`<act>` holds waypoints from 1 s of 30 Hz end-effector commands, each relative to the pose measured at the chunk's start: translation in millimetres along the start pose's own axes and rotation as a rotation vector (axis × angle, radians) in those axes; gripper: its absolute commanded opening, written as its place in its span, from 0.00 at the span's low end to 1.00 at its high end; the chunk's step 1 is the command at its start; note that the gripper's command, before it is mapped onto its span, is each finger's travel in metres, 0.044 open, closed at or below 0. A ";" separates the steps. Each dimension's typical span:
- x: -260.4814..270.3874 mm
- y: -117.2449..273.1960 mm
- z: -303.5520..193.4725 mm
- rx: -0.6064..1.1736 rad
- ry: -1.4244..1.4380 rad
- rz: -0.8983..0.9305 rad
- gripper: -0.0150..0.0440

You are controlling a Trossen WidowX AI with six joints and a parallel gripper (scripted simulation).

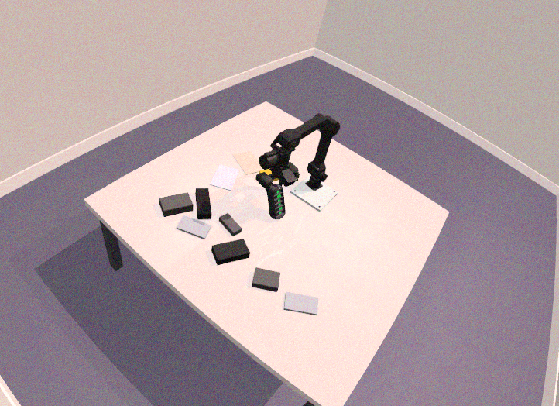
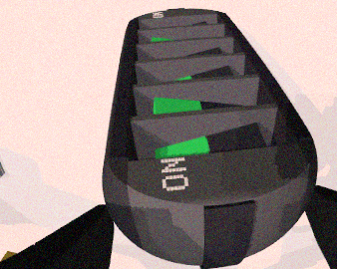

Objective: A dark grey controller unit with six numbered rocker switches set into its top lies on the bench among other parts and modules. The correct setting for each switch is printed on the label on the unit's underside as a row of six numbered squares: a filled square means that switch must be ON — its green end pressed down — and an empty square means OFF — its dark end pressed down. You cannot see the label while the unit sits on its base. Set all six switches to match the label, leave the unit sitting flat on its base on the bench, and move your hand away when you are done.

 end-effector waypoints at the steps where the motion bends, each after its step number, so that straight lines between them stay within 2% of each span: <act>1: 1.7 -3.9 -2.0 -0.008 0.008 0.007 0.83; 30: 5.6 -13.1 -22.4 -0.006 0.008 0.007 0.83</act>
Point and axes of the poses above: the point midway between the two fingers, 35 mm back from their tips, its own y axis back along the fingers, its own x axis across the jaws, z = x × y, the point moved 9 cm from there along y, back along the fingers, and after that the axes turned 11 degrees about y, right-handed, at the moved point
